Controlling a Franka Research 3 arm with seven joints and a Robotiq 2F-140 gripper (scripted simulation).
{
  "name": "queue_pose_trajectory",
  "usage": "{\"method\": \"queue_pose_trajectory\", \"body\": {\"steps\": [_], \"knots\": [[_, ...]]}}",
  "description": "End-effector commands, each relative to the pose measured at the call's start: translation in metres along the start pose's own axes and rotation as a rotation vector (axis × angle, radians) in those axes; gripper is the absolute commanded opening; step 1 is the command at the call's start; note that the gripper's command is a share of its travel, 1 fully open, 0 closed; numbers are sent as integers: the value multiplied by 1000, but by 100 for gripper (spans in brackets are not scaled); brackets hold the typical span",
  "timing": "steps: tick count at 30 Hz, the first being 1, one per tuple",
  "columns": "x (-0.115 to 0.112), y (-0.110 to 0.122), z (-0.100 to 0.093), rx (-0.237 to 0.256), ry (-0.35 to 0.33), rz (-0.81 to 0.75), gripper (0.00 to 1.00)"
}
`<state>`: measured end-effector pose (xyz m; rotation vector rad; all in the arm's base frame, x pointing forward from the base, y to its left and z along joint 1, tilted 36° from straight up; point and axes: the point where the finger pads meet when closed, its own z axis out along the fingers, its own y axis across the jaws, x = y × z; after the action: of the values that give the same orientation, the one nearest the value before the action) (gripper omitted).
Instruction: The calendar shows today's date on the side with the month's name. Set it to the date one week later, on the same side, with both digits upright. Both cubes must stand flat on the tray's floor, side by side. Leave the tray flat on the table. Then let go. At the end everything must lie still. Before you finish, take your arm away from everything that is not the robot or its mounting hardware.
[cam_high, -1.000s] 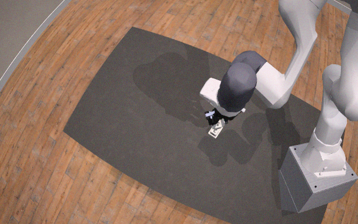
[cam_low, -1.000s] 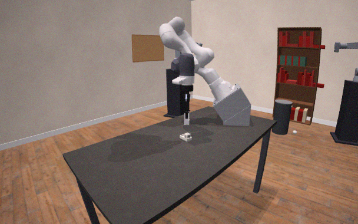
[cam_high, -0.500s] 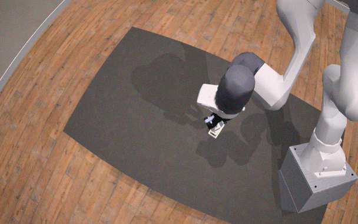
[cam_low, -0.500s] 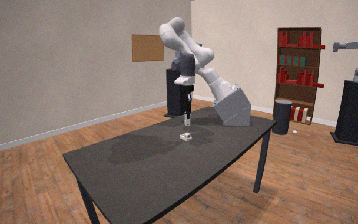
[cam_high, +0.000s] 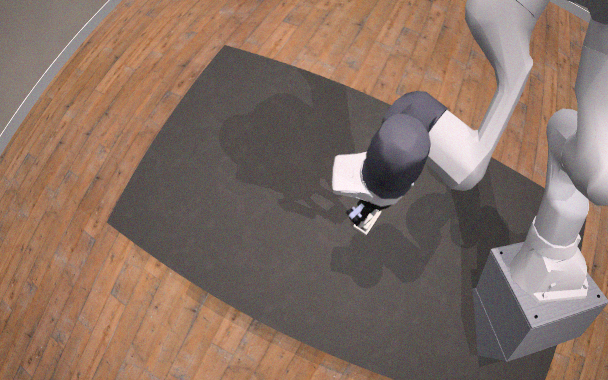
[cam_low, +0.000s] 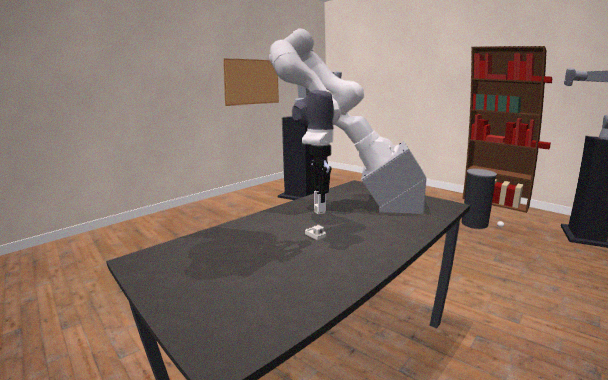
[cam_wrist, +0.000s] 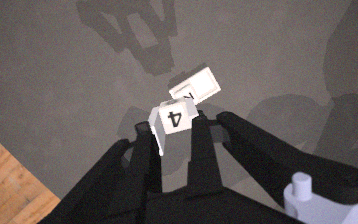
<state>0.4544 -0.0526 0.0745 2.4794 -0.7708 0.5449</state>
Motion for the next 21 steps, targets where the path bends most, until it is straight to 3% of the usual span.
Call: {"method": "queue_pose_trajectory", "body": {"steps": [1,21], "knots": [[-1,-3,0,-3,-13,-173,16],[-4,-15,1,0,-14,-492,16]]}}
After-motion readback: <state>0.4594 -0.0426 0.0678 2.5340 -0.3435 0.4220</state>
